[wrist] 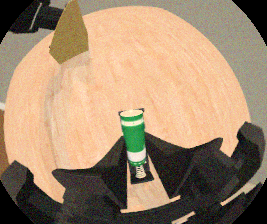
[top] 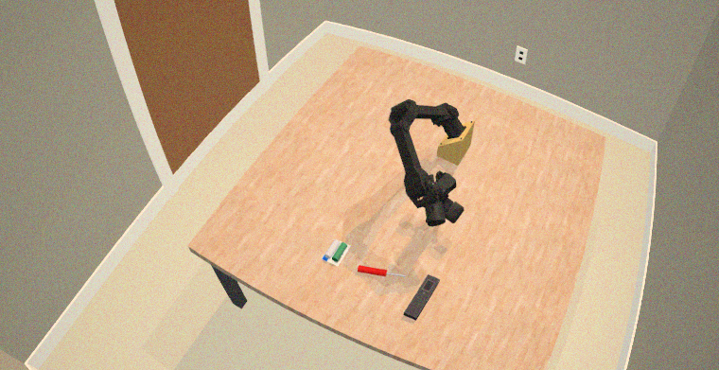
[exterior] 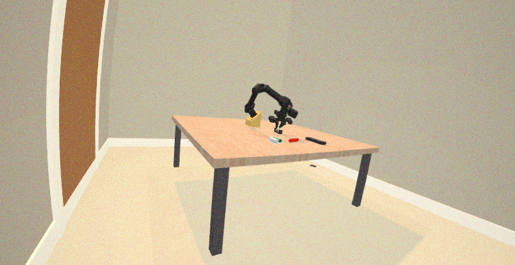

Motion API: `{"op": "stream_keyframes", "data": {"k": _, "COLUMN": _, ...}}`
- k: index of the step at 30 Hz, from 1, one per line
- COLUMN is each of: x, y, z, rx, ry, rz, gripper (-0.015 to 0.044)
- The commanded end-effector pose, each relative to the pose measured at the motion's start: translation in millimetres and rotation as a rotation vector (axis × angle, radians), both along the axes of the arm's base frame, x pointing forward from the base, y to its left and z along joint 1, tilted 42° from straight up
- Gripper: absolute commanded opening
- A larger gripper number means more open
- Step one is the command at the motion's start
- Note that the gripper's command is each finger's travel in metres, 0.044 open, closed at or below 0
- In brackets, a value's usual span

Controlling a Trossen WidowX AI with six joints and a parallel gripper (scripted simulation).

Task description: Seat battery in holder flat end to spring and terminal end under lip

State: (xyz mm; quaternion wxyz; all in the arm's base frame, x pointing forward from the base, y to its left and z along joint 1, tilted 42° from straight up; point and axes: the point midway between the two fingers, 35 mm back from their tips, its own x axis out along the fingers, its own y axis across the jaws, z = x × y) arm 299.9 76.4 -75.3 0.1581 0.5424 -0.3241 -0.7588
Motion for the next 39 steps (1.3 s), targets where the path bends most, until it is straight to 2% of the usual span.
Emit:
{"op": "stream_keyframes", "data": {"k": 1, "x": 2, "y": -1, "z": -3, "rx": 0.008, "ry": 0.03, "rz": -0.019, "gripper": 0.0073}}
{"op": "stream_keyframes", "data": {"k": 39, "x": 21, "y": -4, "z": -3, "rx": 0.002, "ry": 0.05, "rz": -0.033, "gripper": 0.0073}}
